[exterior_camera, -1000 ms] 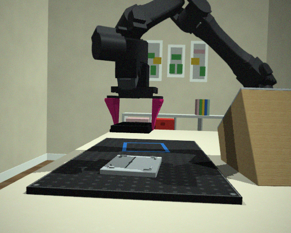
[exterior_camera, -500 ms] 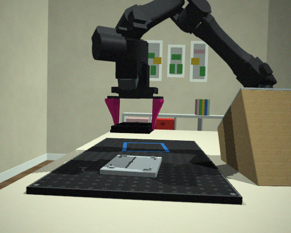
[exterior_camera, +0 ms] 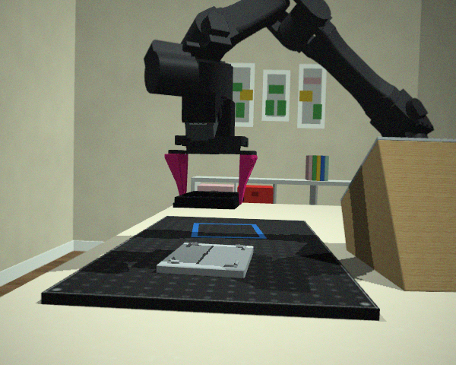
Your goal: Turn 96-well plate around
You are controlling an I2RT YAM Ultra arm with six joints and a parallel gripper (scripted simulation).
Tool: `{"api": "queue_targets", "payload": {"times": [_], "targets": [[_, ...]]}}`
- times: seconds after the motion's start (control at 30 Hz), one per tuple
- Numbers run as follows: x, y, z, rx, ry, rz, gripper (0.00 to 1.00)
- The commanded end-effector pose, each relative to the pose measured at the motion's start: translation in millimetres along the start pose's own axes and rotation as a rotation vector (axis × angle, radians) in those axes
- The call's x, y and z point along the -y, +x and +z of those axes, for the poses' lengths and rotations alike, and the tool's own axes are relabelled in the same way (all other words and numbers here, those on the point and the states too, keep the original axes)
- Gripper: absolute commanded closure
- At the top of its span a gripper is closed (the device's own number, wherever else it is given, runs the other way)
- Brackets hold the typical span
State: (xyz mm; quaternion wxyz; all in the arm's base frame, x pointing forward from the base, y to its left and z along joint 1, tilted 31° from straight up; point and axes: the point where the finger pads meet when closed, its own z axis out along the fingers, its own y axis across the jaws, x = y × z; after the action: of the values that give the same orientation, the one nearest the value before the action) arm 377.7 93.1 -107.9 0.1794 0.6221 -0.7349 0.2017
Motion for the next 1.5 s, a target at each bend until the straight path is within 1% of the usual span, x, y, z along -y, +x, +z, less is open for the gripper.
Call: {"api": "queue_targets", "payload": {"times": [0.0, 0.73, 1.1, 1.17, 1.47], "targets": [[1, -5, -8.2, 0.012, 0.018, -0.006, 1.0], [1, -4, -8.2, 0.012, 0.018, -0.006, 1.0], [3, -4, 10.1, 0.011, 0.019, -0.006, 1.0], [3, -4, 10.1, 0.011, 0.019, -0.006, 1.0], [4, -4, 25.1, 0.011, 0.019, -0.006, 1.0]]}}
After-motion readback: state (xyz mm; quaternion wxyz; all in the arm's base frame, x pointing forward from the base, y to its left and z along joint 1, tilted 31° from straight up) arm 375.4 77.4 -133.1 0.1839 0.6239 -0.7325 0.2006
